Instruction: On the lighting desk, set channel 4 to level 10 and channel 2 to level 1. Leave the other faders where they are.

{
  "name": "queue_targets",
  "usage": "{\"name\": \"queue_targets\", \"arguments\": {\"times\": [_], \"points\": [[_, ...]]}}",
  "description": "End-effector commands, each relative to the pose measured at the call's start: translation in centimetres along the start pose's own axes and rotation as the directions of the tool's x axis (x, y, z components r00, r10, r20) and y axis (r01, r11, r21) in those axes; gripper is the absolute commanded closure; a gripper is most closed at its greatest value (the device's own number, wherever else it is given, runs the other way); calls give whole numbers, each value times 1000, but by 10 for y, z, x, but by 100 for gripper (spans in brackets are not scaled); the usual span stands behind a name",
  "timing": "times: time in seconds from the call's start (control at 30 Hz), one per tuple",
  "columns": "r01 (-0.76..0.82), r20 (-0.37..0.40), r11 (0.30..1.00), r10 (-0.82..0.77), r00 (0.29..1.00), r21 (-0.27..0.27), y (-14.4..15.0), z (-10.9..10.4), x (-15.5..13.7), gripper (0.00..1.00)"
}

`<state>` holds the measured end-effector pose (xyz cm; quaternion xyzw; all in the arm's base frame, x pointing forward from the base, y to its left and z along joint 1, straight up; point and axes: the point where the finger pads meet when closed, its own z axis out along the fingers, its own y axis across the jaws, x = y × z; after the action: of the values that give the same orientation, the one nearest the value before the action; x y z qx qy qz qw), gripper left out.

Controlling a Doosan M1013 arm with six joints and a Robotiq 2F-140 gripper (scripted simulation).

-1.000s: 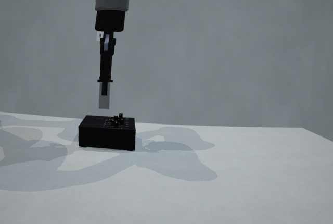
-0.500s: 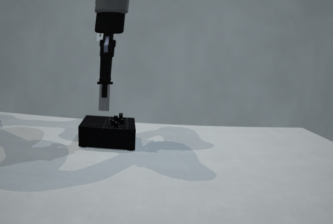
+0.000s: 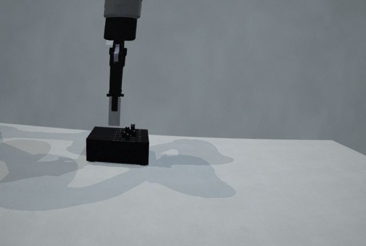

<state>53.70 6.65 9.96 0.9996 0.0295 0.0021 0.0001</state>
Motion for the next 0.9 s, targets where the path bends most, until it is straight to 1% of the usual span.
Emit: {"name": "queue_targets", "arguments": {"times": [0.0,0.87], "points": [[0,0,1000,0,1000,0,0,3,0,90],[0,0,1000,0,1000,0,0,9,0,90]]}}
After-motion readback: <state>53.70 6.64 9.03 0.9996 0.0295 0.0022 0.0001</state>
